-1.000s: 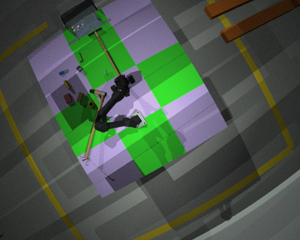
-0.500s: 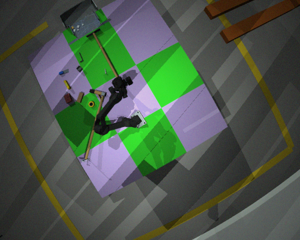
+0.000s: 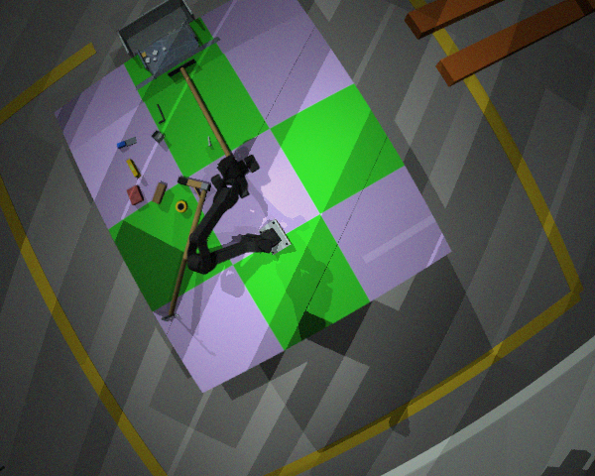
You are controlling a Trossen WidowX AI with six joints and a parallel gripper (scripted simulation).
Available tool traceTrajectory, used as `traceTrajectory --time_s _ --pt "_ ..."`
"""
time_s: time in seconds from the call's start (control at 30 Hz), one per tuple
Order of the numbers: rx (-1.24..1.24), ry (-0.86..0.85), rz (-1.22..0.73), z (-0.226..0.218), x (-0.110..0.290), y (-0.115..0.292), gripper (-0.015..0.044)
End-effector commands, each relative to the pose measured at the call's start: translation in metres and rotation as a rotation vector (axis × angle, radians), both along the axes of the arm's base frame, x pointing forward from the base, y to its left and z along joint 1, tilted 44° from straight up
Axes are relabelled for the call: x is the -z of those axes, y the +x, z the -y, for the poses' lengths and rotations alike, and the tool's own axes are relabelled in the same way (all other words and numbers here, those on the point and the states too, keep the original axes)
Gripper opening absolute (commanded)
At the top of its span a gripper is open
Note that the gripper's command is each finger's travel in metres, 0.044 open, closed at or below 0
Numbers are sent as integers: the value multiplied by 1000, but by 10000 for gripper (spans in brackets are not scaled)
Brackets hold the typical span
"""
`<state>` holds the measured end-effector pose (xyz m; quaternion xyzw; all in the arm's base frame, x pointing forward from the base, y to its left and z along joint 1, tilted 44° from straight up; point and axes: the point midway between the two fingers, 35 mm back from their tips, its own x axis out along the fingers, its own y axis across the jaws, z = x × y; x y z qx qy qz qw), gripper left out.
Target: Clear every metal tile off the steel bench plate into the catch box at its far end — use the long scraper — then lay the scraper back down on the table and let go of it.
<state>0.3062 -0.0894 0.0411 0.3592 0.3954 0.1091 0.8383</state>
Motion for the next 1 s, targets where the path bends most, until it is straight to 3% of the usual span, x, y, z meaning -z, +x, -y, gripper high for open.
traceTrajectory --time_s 0.0,0.97 --pt "2 -7 10 -3 -7 1 0" --pt "-3 -2 15 -25 -27 -1 0"
